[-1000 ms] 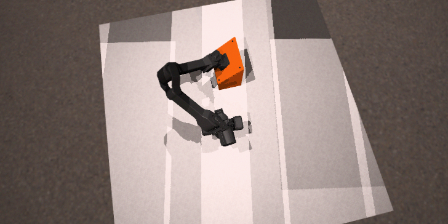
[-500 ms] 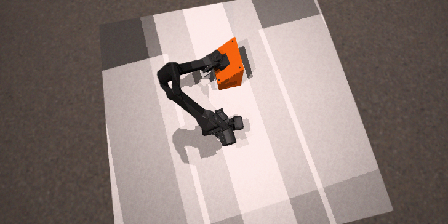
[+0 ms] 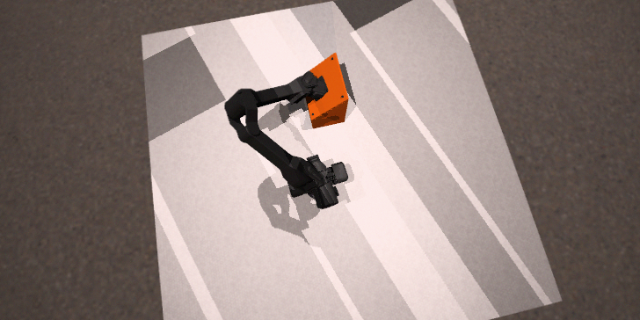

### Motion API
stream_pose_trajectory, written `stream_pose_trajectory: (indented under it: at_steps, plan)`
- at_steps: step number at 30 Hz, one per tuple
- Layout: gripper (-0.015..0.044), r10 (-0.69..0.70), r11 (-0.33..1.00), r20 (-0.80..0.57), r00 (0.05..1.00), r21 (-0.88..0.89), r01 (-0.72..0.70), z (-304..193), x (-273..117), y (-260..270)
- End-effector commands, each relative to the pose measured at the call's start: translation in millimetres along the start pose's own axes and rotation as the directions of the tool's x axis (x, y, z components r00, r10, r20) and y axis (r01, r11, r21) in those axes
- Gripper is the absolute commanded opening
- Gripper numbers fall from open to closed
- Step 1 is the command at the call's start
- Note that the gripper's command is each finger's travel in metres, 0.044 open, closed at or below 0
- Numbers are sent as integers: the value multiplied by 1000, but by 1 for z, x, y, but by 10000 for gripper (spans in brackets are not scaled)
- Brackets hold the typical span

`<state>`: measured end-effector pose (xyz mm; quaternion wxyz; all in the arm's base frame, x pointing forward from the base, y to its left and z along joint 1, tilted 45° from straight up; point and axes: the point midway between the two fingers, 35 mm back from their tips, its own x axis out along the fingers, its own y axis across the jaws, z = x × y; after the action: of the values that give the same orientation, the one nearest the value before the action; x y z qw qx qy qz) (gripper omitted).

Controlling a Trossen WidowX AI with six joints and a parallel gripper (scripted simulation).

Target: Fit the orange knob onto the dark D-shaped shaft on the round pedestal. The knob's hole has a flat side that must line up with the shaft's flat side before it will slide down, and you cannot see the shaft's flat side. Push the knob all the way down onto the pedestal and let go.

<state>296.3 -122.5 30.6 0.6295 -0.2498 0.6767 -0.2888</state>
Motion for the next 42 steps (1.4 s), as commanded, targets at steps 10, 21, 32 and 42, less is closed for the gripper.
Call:
stream_pose_trajectory:
  at_steps: [10, 21, 32, 42]
  plan:
    - [0, -2, 997, 0, 1000, -72, 1, -1, 3, 0]
    - [0, -2, 997, 0, 1000, -72, 1, -1, 4, 0]
    - [0, -2, 997, 0, 1000, -72, 1, -1, 4, 0]
    - [0, -1, 988, 0, 1000, -157, 1, 0, -1, 0]
